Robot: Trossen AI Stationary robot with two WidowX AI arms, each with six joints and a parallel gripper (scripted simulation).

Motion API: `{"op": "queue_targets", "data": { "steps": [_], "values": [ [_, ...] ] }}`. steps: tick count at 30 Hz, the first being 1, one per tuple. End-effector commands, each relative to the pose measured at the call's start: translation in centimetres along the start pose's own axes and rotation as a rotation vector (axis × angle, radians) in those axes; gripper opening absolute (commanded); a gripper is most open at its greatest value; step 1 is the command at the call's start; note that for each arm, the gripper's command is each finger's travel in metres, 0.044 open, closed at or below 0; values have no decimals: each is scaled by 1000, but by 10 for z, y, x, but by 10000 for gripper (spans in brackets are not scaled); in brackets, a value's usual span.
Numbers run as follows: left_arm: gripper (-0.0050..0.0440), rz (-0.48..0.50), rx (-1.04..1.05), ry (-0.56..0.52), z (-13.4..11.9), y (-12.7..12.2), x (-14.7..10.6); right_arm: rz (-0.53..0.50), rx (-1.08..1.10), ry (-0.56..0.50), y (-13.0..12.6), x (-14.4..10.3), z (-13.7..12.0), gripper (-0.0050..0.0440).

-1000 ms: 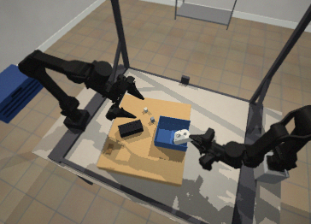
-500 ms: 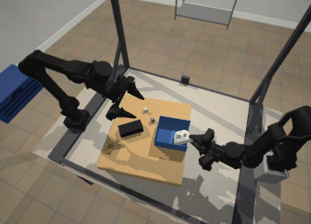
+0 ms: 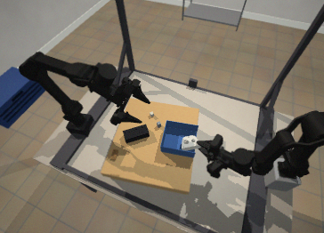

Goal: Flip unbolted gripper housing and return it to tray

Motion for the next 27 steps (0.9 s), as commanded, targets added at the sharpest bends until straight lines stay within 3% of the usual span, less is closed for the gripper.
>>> {"op": "queue_targets", "data": {
  "steps": [1, 27],
  "values": [
    [167, -11, 5, 4, 0, -1, 1, -5, -3, -25, -1, -7, 7, 436],
    [167, -10, 4, 4, 0, 7, 2, -5, -3, -25, -1, -7, 7, 436]
  ]
}}
Point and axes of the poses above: on each arm, the point midway between the two fingers, 35 mm back from their tips, its own x axis out along the fingers, its own y axis across the jaws, z = x × y, the point moved 6 cm from there along -x, back along the fingers, and after that the axes turned 2 degrees about -x, right-handed, at the moved point
